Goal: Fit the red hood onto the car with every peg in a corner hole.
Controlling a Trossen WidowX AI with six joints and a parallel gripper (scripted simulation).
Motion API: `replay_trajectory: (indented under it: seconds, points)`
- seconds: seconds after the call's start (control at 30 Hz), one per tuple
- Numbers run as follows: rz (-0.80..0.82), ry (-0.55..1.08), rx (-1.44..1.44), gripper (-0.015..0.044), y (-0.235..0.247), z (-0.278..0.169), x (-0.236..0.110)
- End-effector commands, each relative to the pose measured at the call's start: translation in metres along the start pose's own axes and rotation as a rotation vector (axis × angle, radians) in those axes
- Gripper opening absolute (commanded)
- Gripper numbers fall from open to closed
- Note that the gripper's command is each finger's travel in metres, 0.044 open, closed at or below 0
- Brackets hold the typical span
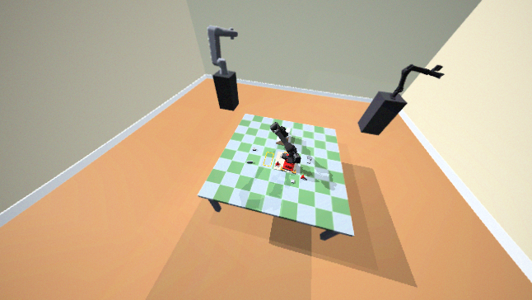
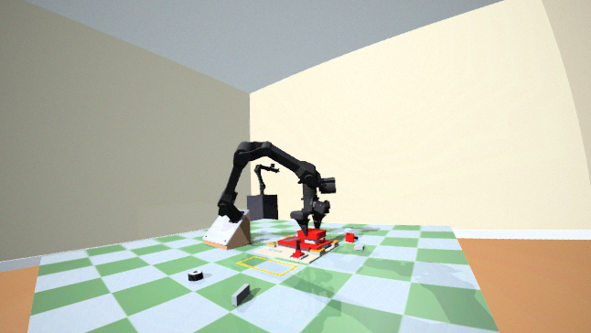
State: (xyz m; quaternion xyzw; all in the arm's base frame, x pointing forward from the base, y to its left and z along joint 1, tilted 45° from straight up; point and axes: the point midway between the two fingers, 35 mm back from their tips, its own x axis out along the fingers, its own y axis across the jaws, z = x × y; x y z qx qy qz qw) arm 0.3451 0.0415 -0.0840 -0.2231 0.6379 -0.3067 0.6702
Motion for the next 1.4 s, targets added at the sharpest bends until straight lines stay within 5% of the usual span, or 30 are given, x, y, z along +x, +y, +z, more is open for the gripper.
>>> replay_trajectory:
  seconds: [0.0, 1.37]
  points:
    - [-0.006, -0.001, -0.005, 0.0000, -0.0007, -0.0007, 0.0029]
    - [-0.003, -0.001, -0.004, 0.0000, -0.0001, 0.0001, 0.0033]
